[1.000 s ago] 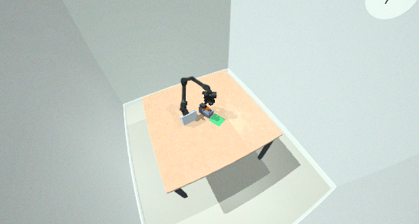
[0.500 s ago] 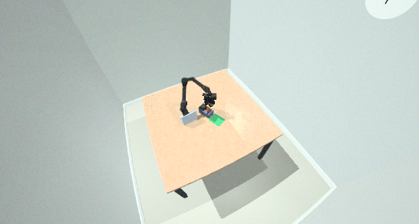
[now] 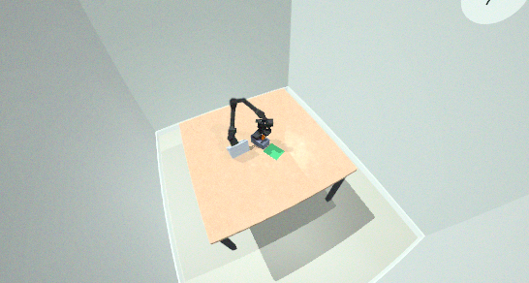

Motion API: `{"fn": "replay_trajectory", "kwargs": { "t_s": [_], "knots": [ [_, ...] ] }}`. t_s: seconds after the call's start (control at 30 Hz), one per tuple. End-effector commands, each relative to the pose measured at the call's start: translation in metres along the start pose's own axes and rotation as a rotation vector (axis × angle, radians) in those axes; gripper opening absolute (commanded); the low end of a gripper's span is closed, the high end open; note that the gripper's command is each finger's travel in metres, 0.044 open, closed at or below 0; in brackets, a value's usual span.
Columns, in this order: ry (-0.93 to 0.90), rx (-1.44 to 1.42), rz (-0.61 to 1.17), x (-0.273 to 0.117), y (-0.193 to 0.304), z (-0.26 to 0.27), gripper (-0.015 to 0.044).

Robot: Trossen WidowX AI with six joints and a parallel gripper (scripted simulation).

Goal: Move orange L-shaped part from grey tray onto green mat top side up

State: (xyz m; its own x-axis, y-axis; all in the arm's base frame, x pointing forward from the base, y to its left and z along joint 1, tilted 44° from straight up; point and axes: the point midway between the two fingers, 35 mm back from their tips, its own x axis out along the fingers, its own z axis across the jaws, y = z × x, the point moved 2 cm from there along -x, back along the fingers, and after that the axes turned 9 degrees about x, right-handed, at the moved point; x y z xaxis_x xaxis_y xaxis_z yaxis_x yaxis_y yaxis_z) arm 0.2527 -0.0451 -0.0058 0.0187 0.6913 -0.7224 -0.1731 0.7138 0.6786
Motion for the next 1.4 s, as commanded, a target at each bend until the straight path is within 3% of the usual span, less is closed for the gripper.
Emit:
{"fn": "replay_trajectory", "kwargs": {
  "t_s": [0.0,0.23,0.37,1.37],
  "knots": [
    [0.0,-0.002,0.0,-0.001,0.0,0.0,0.0129],
    [0.0,-0.002,0.0,-0.001,0.0,0.0,0.0082],
    [0.0,-0.002,0.0,-0.001,0.0,0.0,0.0],
    [-0.002,0.003,0.002,-0.038,0.0,0.0,0.0]
  ]
}}
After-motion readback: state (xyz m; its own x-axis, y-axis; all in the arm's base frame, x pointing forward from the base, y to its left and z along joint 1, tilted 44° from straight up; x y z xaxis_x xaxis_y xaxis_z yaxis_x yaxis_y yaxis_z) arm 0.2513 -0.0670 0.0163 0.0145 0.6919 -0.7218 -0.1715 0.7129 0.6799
